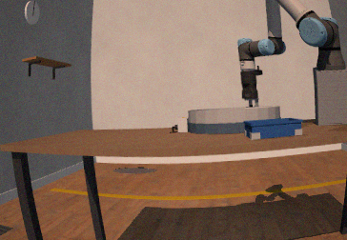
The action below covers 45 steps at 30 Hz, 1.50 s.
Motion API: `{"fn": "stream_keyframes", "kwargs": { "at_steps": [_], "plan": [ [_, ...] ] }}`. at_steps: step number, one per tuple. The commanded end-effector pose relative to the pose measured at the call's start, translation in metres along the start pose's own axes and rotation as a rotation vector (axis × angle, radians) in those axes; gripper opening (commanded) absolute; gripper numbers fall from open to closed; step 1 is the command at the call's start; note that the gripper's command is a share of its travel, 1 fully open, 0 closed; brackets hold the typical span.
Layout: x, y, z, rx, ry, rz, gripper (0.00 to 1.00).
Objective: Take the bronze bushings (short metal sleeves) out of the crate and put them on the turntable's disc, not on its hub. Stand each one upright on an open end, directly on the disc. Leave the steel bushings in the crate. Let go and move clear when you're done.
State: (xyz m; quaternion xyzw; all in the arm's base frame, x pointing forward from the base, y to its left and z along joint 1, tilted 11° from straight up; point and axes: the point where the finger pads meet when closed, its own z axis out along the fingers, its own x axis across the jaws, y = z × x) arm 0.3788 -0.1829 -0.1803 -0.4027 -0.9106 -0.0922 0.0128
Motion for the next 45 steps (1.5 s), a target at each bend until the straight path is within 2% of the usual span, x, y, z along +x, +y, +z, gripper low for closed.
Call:
{"fn": "stream_keyframes", "kwargs": {
  "at_steps": [1, 45],
  "plan": [
    [-0.0023, 0.0012, -0.0001, -0.001, -0.004, -0.002, 0.00],
    [-0.0029, 0.0014, 0.0051, -0.001, -0.005, -0.002, 0.00]
  ]
}}
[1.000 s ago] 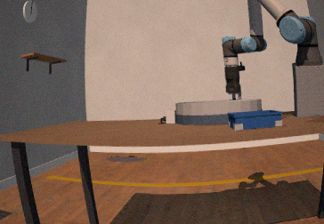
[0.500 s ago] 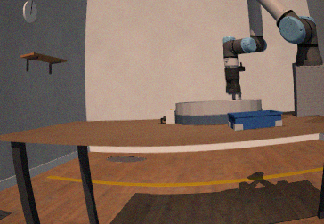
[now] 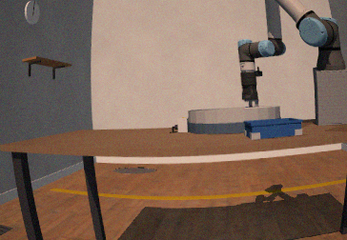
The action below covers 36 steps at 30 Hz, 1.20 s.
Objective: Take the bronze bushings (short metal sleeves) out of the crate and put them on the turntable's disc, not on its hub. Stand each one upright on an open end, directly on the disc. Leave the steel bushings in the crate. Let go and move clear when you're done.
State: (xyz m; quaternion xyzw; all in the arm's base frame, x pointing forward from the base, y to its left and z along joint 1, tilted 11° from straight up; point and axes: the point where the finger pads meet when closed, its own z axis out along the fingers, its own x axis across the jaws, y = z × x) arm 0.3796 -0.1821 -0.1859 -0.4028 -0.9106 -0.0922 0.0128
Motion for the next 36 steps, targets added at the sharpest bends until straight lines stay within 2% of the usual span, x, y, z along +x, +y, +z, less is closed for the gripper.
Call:
{"fn": "stream_keyframes", "kwargs": {
  "at_steps": [1, 16, 17, 36],
  "plan": [
    [-0.0025, 0.0012, -0.0005, -0.001, -0.004, -0.002, 0.00],
    [-0.0025, 0.0012, -0.0005, -0.001, -0.004, -0.002, 0.00],
    [-0.0025, 0.0012, -0.0005, -0.001, -0.004, -0.002, 0.78],
    [-0.0025, 0.0012, -0.0005, -0.001, -0.004, -0.002, 0.78]
  ]
}}
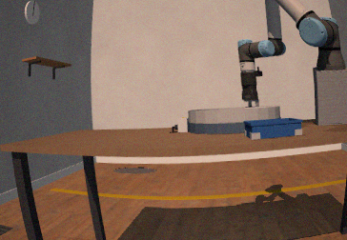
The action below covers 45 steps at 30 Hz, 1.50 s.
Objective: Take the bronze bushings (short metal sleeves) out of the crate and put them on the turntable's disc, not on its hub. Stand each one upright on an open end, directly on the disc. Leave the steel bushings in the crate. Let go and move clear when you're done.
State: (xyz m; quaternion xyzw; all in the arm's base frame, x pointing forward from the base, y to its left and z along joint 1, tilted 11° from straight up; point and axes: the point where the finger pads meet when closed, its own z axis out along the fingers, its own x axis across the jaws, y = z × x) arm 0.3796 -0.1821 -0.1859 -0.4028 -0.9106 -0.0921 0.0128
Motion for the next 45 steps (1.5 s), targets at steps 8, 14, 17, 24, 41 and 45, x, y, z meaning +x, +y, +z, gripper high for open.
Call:
{"fn": "stream_keyframes", "kwargs": {
  "at_steps": [8, 14, 17, 24, 41, 45],
  "plan": [
    [-0.002, 0.001, -0.001, -0.001, -0.004, -0.002, 0.78],
    [-0.002, 0.001, -0.001, -0.001, -0.004, -0.002, 0.78],
    [-0.003, 0.001, -0.002, -0.001, -0.005, -0.002, 0.78],
    [0.000, 0.000, -0.013, -0.001, -0.002, 0.000, 0.78],
    [-0.002, 0.000, -0.061, 0.000, -0.004, 0.000, 0.78],
    [-0.002, 0.000, -0.061, 0.000, -0.004, -0.001, 0.78]
  ]
}}
